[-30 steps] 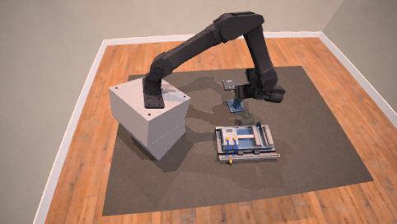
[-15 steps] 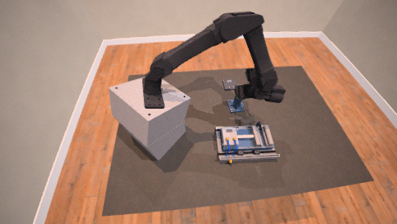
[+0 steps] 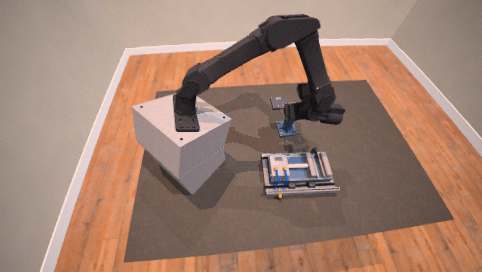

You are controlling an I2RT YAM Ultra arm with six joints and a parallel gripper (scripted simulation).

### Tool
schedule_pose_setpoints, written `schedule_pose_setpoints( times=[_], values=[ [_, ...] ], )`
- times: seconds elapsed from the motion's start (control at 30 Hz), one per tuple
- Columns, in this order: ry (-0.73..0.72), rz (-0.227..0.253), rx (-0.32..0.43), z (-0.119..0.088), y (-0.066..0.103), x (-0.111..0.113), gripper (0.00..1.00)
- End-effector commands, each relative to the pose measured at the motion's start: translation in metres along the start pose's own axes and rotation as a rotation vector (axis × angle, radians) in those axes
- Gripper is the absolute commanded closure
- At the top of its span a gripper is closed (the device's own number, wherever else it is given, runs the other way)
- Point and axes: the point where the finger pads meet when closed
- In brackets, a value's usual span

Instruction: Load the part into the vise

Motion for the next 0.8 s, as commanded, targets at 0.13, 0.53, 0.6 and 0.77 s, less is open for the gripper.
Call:
schedule_pose_setpoints(
  times=[0.13,0.53,0.6,0.77],
  values=[
    [0.015,-0.015,0.025,0.0080,0.0034,-0.0017,0.19],
    [0.015,-0.022,0.074,0.0081,0.0033,-0.0017,0.19],
    [0.012,-0.029,0.087,0.0067,0.0056,-0.0025,0.19],
    [0.016,-0.025,0.117,0.0090,0.0020,-0.0013,0.19]
  ],
)
Point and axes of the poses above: the point where the finger pads meet when closed, its own y axis back along the fingers, its own x axis across the jaws, z = x × y, and after that the axes turned 7 degrees about -y, right-handed
